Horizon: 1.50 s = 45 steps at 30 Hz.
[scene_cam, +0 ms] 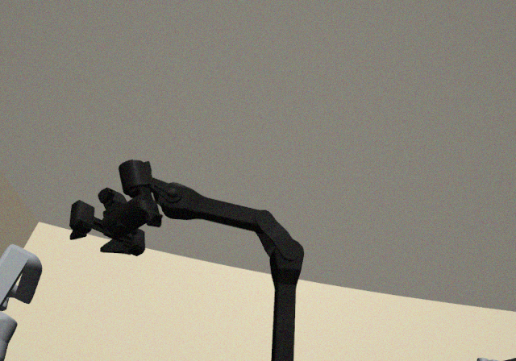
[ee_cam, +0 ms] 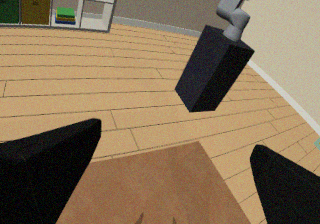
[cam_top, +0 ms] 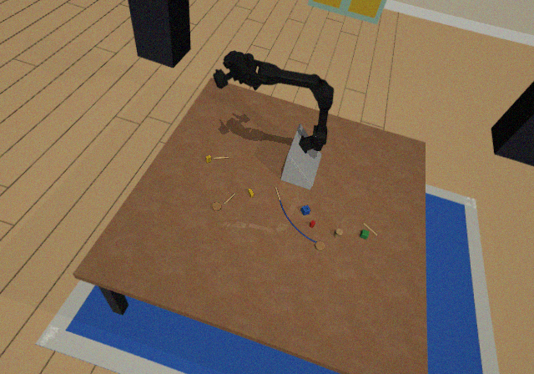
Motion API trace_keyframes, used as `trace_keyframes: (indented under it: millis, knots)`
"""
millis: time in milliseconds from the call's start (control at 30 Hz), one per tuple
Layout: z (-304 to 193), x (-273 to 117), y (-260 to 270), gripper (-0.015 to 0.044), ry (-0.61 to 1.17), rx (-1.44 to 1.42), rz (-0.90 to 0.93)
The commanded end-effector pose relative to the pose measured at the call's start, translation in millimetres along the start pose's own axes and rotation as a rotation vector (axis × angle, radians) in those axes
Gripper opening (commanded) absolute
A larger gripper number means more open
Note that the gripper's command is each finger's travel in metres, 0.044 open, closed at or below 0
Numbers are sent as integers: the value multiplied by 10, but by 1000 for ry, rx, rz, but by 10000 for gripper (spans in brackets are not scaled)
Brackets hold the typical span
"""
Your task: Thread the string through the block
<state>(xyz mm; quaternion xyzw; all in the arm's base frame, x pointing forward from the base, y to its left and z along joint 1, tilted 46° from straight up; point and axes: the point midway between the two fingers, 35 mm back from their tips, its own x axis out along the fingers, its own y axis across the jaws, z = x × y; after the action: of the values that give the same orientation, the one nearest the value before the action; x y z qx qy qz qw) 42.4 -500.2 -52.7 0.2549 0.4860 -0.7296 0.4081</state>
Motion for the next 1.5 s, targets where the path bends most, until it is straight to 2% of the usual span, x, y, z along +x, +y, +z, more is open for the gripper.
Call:
trace_keyframes:
  millis: [0,100,333,567,767,1100,1300,1467]
  knots:
    - [0,0,0,426,0,0,0]
    - [-32,-80,93,440,-1,-53,29]
    - [-537,-937,922,440,-49,-604,314]
    - [-1335,-1827,1474,440,-161,-1172,591]
    - [-2168,-2533,1660,440,-305,-1646,826]
    - [-3659,-3478,1361,440,-660,-2372,1255]
    - [-4509,-3863,822,440,-975,-2731,1580]
    - [-5072,-4042,245,440,-1294,-2913,1898]
